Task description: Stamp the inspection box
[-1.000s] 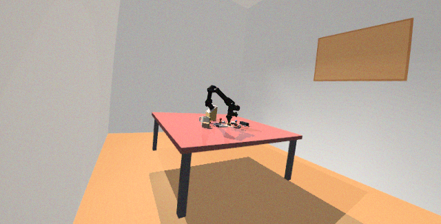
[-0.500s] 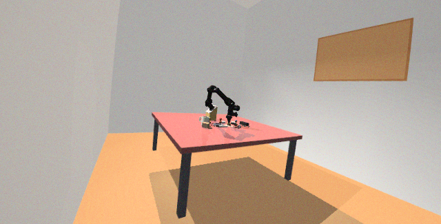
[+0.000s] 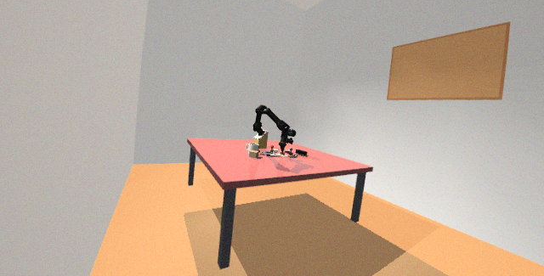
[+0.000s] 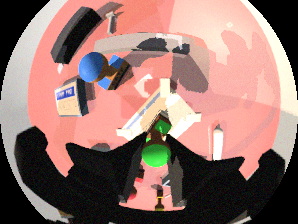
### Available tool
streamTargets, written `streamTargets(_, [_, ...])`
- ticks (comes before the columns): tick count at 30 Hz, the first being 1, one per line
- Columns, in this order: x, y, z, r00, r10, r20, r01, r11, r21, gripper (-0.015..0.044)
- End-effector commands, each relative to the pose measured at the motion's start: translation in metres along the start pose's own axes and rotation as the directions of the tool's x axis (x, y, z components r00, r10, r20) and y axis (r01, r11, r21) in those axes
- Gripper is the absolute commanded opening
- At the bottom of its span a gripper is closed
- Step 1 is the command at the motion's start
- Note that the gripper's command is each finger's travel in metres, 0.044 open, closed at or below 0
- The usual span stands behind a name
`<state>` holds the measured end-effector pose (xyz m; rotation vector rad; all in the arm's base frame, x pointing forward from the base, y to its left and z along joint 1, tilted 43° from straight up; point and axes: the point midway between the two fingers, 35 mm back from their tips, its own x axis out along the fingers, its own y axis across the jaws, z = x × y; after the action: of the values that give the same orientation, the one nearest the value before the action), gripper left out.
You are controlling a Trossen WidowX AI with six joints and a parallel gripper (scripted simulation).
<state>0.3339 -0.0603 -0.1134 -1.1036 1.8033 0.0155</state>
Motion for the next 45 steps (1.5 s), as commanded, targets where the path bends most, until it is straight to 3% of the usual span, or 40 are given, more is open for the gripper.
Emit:
streamTargets(1, [0.0014,-0.0012,-0.0001,1.0,-0.003,0.0,0.003,1.0,0.001,0.0])
streamTargets(45, [-0.0062,-0.0012,0.0,1.0,-0.003,0.0,0.003,1.0,0.001,0.0])
